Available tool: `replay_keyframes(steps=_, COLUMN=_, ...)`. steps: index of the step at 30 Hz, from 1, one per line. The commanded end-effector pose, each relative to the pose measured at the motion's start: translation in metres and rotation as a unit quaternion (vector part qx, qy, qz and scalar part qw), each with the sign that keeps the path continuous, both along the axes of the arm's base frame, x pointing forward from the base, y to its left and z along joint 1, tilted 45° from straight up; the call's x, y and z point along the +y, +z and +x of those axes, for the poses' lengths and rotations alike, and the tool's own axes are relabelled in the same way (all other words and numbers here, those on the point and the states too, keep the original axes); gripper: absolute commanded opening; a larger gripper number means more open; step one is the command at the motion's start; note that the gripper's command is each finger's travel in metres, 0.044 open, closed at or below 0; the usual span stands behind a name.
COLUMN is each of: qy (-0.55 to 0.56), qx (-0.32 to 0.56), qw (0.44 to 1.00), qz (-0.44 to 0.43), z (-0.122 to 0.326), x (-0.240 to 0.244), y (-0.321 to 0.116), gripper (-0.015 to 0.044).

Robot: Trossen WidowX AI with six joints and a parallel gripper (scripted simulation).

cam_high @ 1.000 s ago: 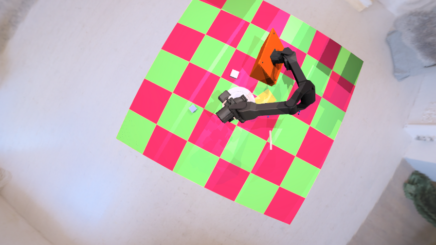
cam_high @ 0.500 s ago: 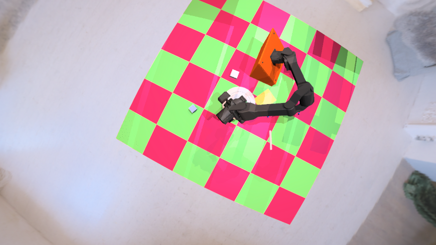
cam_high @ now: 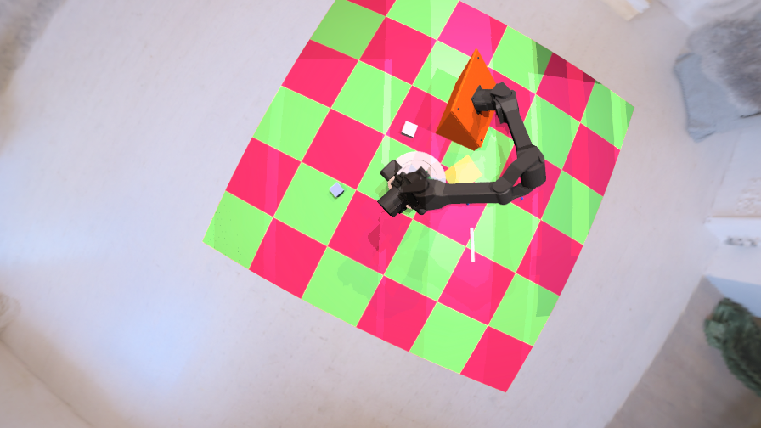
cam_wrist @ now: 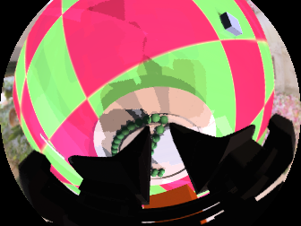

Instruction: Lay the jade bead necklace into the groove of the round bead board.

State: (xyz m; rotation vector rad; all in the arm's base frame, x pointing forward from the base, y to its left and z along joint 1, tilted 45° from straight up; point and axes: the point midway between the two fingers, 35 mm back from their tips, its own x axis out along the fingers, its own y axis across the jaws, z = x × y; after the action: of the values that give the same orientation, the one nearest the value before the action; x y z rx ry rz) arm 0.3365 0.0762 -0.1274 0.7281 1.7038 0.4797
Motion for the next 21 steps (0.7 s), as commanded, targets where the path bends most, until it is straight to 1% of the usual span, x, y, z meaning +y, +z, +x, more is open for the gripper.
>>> replay_keyframes(steps=1, qy=0.0, qx=0.0, qw=1.0, qz=0.0, z=0.0003, x=-0.0001, y=0.0003, gripper=0.0015)
replay_keyframes(steps=2, qy=0.0, qx=0.0, qw=1.0, qz=0.0, z=0.0003, x=-0.0001, y=0.0003, gripper=0.0)
replay_keyframes(steps=21, qy=0.0, qx=0.0, qw=1.0, qz=0.0, z=0.0003, x=-0.0001, y=0.0003, gripper=0.0)
